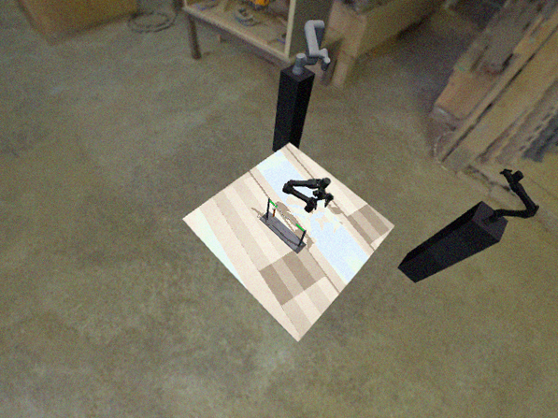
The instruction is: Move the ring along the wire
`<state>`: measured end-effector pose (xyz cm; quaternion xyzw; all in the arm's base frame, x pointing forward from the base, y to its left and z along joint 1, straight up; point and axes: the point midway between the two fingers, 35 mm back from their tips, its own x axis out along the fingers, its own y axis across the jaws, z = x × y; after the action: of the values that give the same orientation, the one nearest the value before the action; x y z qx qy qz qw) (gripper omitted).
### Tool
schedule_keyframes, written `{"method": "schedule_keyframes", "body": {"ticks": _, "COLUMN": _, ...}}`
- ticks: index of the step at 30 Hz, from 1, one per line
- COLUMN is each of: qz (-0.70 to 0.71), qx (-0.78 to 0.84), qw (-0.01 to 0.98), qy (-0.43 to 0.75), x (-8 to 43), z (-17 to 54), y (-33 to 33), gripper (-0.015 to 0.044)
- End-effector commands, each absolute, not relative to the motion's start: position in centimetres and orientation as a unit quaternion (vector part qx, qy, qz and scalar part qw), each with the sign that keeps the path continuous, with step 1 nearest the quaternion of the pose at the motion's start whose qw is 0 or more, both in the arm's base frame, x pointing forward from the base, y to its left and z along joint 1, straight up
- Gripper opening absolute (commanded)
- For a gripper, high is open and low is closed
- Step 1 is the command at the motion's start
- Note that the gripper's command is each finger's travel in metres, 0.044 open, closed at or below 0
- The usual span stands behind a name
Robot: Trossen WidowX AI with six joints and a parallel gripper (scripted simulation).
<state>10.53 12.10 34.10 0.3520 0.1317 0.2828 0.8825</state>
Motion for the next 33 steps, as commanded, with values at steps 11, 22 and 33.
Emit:
{"method": "schedule_keyframes", "body": {"ticks": 11, "qz": 0.255, "qx": 0.295, "qw": 0.912, "qy": 0.127, "x": 11.5, "z": 32.0, "y": 14.0, "gripper": 0.016}}
{"method": "schedule_keyframes", "body": {"ticks": 22, "qz": 0.221, "qx": 0.234, "qw": 0.938, "qy": 0.13, "x": 14.4, "z": 29.3, "y": 15.6, "gripper": 0.016}}
{"method": "schedule_keyframes", "body": {"ticks": 33, "qz": 0.188, "qx": 0.181, "qw": 0.955, "qy": 0.139, "x": 18.3, "z": 26.3, "y": 15.6, "gripper": 0.016}}
